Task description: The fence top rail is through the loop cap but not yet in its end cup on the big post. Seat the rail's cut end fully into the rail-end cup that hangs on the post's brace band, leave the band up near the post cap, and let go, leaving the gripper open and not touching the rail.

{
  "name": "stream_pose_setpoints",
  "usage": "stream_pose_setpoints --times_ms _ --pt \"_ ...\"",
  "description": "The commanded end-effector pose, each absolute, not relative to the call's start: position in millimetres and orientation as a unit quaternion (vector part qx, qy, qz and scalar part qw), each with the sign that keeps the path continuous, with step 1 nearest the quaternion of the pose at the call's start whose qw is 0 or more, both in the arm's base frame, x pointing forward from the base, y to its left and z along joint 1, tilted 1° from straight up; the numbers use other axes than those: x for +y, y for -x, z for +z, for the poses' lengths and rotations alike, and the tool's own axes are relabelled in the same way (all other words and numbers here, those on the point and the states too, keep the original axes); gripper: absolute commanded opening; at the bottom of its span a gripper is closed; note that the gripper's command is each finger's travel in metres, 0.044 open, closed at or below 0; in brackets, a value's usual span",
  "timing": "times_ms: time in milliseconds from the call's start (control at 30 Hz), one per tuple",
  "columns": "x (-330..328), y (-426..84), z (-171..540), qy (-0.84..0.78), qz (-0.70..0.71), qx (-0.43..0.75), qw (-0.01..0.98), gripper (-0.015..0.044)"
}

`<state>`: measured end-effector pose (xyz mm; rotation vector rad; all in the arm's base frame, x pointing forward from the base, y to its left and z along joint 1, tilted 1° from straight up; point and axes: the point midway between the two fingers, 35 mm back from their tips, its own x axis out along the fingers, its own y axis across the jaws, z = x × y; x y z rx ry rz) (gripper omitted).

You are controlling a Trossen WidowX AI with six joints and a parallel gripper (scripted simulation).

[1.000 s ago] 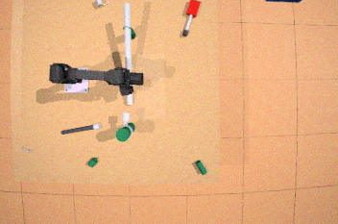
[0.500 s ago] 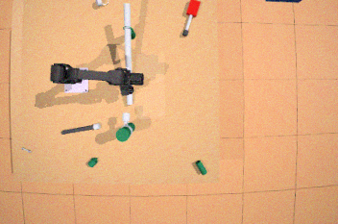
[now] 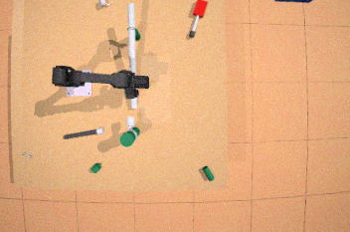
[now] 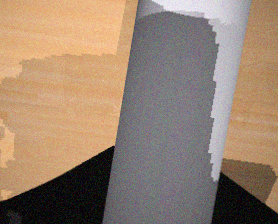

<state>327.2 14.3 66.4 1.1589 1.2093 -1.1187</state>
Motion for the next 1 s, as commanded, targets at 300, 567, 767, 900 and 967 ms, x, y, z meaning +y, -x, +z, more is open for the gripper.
stream_pose_setpoints --times_ms 300,567,767,900,967 --pt "12.6 -327.9 78.3 -0.478 -0.478 0.503 0.538 0.0" --pt "4.3 -330.2 113.2 -0.445 -0.507 0.469 0.571 0.0" --pt "-1.4 -329.8 139.0 -0.422 -0.524 0.443 0.593 0.0" --pt "-1.5 -329.7 139.8 -0.421 -0.525 0.442 0.593 0.0" --pt "-1.5 -329.7 139.8 -0.421 -0.525 0.442 0.593 0.0"
